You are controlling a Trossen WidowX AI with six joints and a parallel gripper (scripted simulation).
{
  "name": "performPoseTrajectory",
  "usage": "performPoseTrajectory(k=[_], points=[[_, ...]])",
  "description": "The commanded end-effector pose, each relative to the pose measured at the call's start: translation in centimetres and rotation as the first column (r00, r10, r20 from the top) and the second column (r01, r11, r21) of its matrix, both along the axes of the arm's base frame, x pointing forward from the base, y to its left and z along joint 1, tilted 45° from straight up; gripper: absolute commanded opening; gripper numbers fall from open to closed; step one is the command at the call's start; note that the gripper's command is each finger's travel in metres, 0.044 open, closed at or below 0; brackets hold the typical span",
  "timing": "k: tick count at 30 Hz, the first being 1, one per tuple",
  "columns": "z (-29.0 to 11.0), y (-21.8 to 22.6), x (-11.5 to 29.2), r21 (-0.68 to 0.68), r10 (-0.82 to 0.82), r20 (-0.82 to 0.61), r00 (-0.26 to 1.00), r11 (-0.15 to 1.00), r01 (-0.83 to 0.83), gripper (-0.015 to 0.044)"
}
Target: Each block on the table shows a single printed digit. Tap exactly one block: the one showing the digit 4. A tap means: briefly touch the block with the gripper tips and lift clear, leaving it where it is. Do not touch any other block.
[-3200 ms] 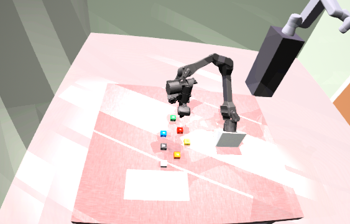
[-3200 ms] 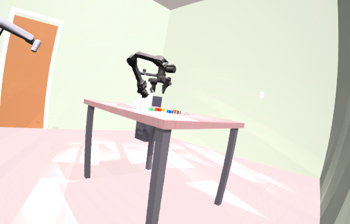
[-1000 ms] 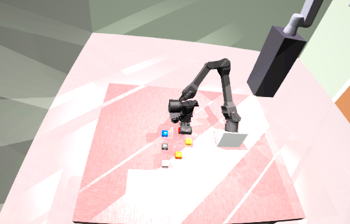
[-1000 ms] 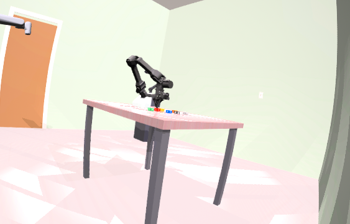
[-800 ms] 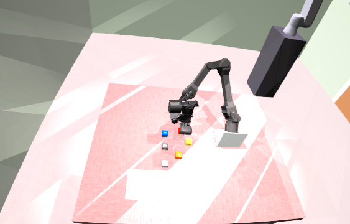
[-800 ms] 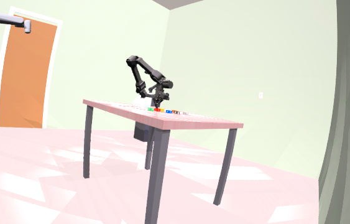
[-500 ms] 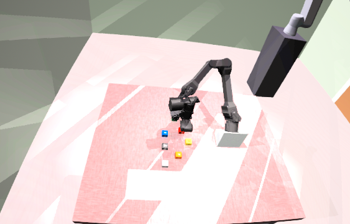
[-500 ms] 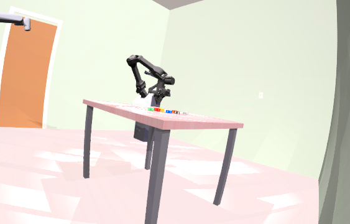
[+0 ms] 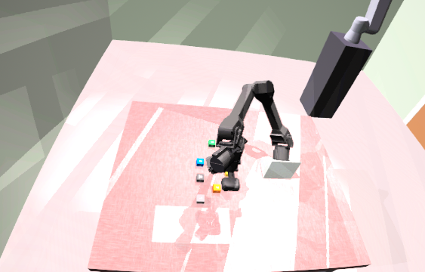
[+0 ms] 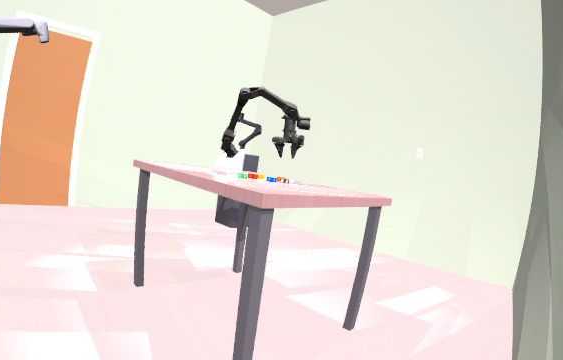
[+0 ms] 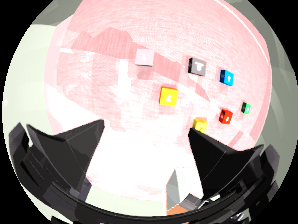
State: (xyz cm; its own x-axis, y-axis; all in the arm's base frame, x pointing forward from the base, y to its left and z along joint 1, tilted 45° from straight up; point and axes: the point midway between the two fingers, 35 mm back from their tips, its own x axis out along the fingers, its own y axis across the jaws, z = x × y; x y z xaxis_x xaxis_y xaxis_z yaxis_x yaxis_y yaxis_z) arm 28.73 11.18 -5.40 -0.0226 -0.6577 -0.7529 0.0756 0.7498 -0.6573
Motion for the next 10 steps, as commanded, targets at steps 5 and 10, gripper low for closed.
performPoseTrajectory(k=[5, 10], points=[[-4.0, 5.5, -2.8, -0.044, -0.014, -0.018, 1.000, 0.999, 0.013, 0.0400], [-4.0, 5.5, -2.8, -0.044, -0.014, -0.018, 1.000, 0.999, 0.013, 0.0400]])
